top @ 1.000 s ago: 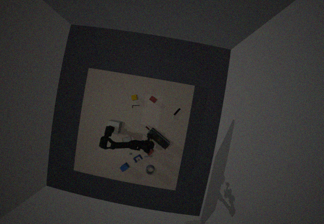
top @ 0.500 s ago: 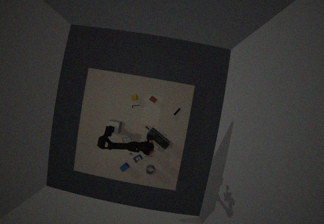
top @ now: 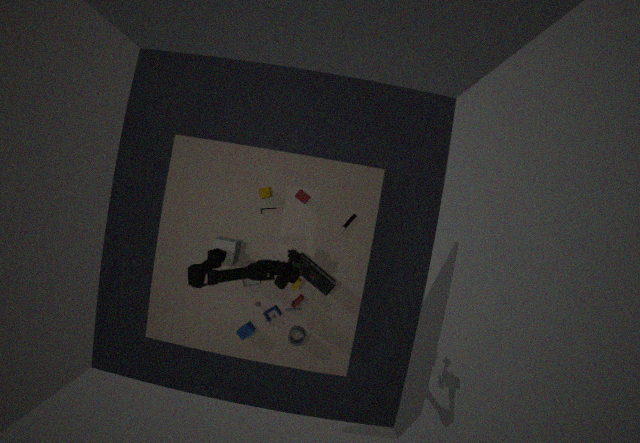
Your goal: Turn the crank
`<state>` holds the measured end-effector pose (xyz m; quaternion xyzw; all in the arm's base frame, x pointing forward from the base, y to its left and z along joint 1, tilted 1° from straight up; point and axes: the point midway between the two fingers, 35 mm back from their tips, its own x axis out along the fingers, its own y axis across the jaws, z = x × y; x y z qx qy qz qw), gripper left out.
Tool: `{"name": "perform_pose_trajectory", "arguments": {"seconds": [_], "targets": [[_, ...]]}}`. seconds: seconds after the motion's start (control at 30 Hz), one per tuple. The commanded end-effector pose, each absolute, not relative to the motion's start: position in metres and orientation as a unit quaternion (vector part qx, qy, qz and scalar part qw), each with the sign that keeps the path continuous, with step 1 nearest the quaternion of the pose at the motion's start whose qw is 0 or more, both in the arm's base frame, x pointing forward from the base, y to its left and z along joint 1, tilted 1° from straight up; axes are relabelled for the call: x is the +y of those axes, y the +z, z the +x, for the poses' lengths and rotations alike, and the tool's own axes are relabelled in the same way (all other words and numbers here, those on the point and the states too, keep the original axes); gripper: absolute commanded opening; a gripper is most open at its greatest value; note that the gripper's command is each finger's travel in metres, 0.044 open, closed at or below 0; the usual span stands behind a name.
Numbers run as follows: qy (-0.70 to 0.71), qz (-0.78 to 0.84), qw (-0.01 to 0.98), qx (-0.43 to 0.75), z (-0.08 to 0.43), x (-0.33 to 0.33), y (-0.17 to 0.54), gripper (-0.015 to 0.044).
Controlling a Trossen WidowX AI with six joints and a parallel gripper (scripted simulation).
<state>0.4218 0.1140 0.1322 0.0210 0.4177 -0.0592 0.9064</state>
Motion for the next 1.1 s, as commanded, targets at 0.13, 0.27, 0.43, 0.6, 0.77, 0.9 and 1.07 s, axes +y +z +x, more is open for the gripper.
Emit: {"name": "perform_pose_trajectory", "arguments": {"seconds": [0.13, 0.27, 0.43, 0.6, 0.77, 0.9, 1.07], "targets": [[-0.136, 0.067, 0.909, 0.387, 0.38, 0.145, 0.135, 0.044], [-0.155, 0.08, 0.912, 0.372, 0.368, 0.153, 0.137, 0.044], [-0.155, 0.08, 0.912, 0.372, 0.368, 0.153, 0.137, 0.044], [-0.155, 0.08, 0.912, 0.372, 0.37, 0.155, 0.114, 0.044], [-0.155, 0.08, 0.912, 0.372, 0.372, 0.157, 0.081, 0.044], [-0.155, 0.08, 0.912, 0.372, 0.37, 0.156, 0.055, 0.044], [-0.155, 0.08, 0.912, 0.373, 0.369, 0.155, 0.04, 0.044]]}}
